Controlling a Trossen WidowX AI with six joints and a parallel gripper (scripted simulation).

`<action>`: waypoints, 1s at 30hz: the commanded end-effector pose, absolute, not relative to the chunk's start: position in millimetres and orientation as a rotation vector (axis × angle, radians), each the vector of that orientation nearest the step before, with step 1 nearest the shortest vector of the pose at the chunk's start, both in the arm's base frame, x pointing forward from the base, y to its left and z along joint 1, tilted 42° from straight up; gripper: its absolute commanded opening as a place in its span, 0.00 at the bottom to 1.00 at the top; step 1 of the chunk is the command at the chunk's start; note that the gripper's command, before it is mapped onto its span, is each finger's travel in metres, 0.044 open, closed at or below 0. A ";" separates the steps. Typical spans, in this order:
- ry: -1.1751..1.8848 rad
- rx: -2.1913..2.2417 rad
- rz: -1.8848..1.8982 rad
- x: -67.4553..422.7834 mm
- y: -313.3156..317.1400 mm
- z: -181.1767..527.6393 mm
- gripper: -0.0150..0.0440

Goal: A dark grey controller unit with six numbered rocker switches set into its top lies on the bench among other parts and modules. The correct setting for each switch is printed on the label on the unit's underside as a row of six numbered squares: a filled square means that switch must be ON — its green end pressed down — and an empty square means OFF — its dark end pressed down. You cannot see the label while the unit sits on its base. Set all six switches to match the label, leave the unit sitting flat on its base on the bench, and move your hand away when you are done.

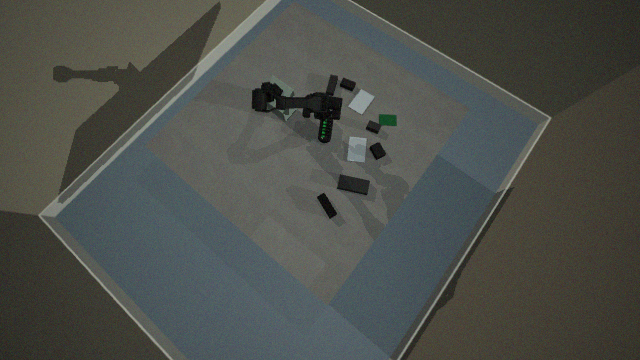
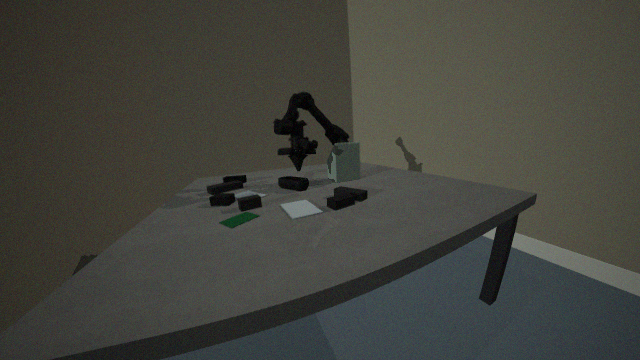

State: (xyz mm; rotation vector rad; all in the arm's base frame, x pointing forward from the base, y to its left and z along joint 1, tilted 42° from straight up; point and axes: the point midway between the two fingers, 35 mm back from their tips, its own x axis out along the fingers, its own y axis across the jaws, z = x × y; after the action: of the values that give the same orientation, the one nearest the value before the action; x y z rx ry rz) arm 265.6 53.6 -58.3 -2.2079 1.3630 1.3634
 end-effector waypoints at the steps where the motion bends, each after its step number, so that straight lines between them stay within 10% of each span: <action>1: 1.485 -2.224 1.343 254.3 75.0 -71.5 0.25; 30: 1.475 -2.221 1.351 260.3 51.7 -98.2 0.25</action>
State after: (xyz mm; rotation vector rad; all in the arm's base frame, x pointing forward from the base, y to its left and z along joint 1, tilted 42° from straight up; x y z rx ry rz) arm 261.6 57.8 -92.6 -2.2168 1.4669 1.3423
